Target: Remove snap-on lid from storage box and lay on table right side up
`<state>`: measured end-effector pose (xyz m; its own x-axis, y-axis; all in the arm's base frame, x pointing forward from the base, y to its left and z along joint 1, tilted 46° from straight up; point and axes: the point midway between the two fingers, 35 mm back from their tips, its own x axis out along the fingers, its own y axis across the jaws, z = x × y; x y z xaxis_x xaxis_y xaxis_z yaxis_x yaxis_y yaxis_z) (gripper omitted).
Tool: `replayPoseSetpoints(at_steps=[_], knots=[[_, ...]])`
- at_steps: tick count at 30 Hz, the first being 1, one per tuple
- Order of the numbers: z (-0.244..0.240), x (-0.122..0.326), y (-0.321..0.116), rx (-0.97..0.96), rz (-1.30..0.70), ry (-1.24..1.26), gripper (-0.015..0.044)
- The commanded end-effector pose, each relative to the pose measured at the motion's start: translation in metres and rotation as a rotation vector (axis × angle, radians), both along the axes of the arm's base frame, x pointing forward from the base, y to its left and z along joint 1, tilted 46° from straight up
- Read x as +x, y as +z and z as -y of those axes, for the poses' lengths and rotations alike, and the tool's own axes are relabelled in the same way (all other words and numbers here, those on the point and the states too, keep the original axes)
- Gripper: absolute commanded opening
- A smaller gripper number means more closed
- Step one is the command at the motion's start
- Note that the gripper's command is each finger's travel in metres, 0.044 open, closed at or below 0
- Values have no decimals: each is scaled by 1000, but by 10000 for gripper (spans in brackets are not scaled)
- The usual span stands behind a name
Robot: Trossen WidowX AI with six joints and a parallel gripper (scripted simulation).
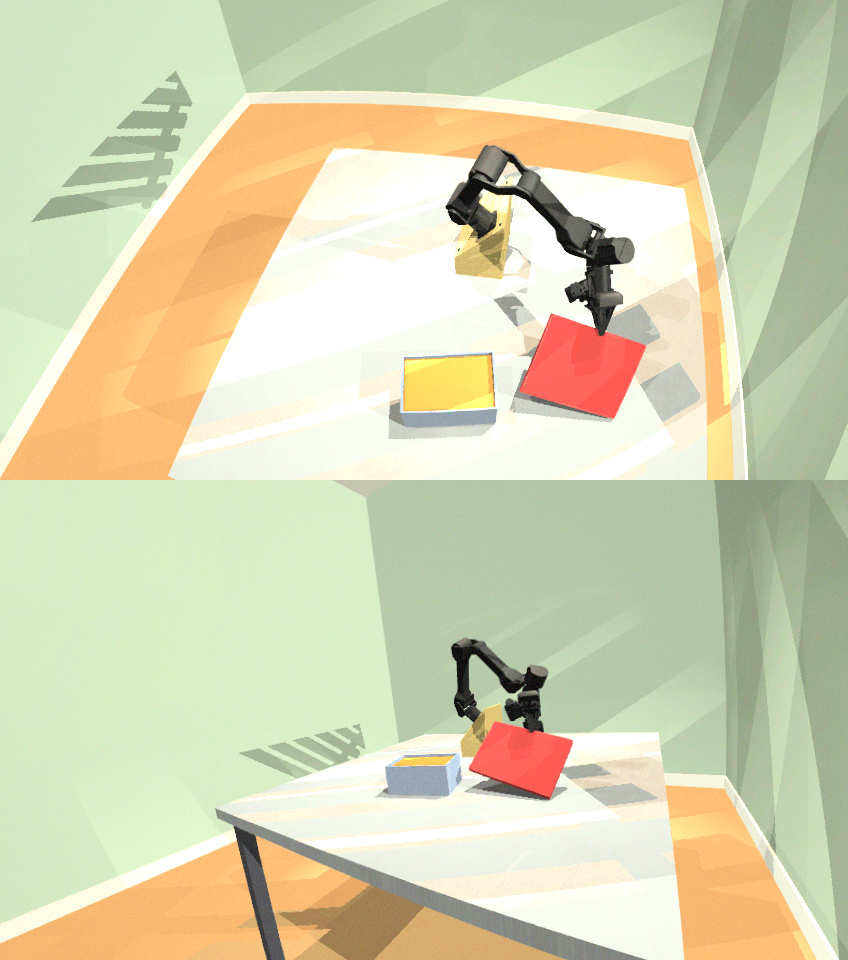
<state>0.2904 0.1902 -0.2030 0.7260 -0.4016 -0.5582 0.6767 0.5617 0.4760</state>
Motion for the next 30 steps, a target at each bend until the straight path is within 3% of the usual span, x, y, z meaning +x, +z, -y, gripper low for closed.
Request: replayPoseSetpoints(at_steps=[1,30], knots=[[11,-2,-7,-17,-19,-7,0],[28,-4,-23,-18,-19,-7,0]])
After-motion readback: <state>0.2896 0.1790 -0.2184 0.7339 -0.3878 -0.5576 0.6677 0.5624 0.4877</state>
